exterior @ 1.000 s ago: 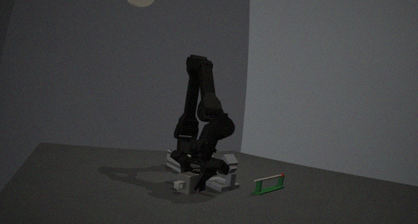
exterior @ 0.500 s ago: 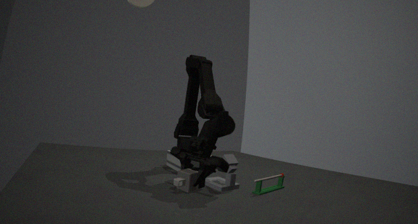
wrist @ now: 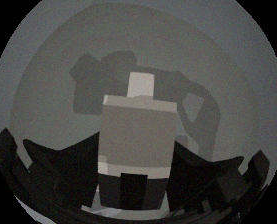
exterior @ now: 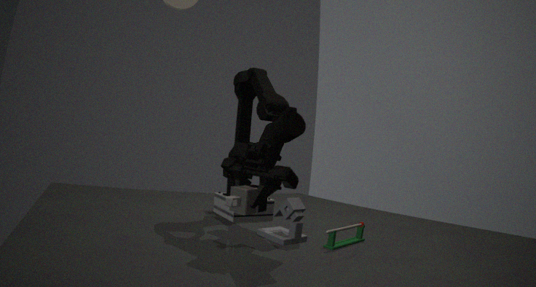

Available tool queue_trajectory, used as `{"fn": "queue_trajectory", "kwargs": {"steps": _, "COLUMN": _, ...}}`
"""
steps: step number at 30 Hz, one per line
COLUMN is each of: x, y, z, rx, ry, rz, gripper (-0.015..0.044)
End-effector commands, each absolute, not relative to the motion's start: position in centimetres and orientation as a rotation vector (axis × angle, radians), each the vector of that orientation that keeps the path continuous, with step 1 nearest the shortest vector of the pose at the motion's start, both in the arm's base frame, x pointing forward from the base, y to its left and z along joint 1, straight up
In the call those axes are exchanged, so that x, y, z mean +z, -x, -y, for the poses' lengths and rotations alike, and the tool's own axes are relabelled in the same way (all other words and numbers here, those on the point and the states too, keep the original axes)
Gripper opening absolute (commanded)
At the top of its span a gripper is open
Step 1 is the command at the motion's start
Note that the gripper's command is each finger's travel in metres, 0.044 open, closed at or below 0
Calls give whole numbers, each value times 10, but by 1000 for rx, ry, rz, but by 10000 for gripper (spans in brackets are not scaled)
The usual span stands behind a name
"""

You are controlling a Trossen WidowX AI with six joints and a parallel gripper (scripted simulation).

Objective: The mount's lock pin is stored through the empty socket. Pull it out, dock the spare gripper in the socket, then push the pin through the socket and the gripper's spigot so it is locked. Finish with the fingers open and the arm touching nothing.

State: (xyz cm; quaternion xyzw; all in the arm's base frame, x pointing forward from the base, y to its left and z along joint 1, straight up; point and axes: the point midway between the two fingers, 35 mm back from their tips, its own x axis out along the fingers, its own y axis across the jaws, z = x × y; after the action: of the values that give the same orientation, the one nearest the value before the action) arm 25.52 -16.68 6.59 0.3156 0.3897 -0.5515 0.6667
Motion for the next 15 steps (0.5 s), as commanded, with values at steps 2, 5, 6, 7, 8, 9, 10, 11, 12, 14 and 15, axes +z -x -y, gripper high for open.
{"fn": "queue_trajectory", "kwargs": {"steps": 2, "x": 98, "y": -255, "z": 167, "rx": -1241, "ry": -721, "rz": -849, "gripper": 0}}
{"fn": "queue_trajectory", "kwargs": {"steps": 5, "x": 101, "y": -255, "z": 167, "rx": -1241, "ry": -721, "rz": -849, "gripper": 0}}
{"fn": "queue_trajectory", "kwargs": {"steps": 6, "x": 101, "y": -255, "z": 167, "rx": -1241, "ry": -721, "rz": -849, "gripper": 0}}
{"fn": "queue_trajectory", "kwargs": {"steps": 7, "x": 101, "y": -255, "z": 167, "rx": -1241, "ry": -721, "rz": -849, "gripper": 0}}
{"fn": "queue_trajectory", "kwargs": {"steps": 8, "x": 101, "y": -255, "z": 167, "rx": -1241, "ry": -721, "rz": -849, "gripper": 0}}
{"fn": "queue_trajectory", "kwargs": {"steps": 9, "x": 94, "y": -252, "z": 165, "rx": -1241, "ry": -716, "rz": -868, "gripper": 0}}
{"fn": "queue_trajectory", "kwargs": {"steps": 10, "x": 94, "y": -252, "z": 165, "rx": -1241, "ry": -716, "rz": -868, "gripper": 0}}
{"fn": "queue_trajectory", "kwargs": {"steps": 11, "x": 94, "y": -252, "z": 165, "rx": -1241, "ry": -716, "rz": -868, "gripper": 0}}
{"fn": "queue_trajectory", "kwargs": {"steps": 12, "x": 94, "y": -252, "z": 165, "rx": -1241, "ry": -716, "rz": -868, "gripper": 0}}
{"fn": "queue_trajectory", "kwargs": {"steps": 14, "x": 94, "y": -252, "z": 165, "rx": -1241, "ry": -716, "rz": -868, "gripper": 0}}
{"fn": "queue_trajectory", "kwargs": {"steps": 15, "x": 94, "y": -252, "z": 165, "rx": -1241, "ry": -716, "rz": -868, "gripper": 0}}
